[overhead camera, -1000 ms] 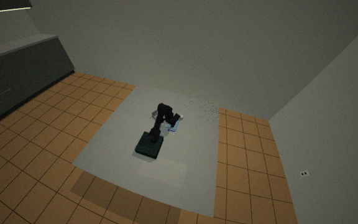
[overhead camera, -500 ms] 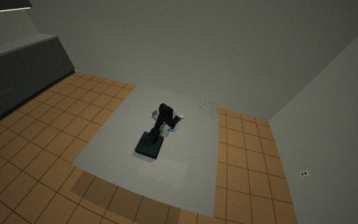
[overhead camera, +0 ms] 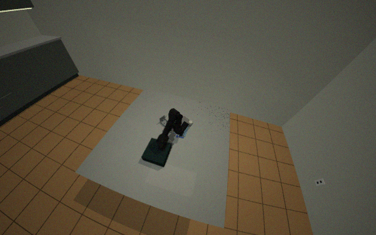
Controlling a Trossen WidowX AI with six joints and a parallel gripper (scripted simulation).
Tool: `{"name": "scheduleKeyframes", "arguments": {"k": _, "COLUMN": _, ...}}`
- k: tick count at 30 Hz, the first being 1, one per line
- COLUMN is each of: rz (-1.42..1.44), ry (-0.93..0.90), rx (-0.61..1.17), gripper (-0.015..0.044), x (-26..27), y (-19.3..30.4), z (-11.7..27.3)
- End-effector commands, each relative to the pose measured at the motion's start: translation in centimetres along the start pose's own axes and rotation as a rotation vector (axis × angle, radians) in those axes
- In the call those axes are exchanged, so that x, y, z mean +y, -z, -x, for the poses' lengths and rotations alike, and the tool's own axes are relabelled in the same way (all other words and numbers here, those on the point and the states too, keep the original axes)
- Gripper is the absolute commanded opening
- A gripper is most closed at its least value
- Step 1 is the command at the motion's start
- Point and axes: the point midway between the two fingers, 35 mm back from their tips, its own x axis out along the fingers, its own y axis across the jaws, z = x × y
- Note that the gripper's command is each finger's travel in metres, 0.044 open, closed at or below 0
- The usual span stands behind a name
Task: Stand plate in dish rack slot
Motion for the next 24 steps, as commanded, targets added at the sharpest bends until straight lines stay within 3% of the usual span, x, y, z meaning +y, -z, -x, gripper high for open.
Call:
{"name": "scheduleKeyframes", "arguments": {"k": 1, "rz": -0.012, "ry": 0.005, "rx": 0.009, "gripper": 0.0000, "x": 0.2, "y": 0.5, "z": -0.2}}
{"name": "scheduleKeyframes", "arguments": {"k": 24, "rz": -0.002, "ry": 0.014, "rx": 0.020, "gripper": 0.0000, "x": 1.1, "y": 1.2, "z": -2.0}}
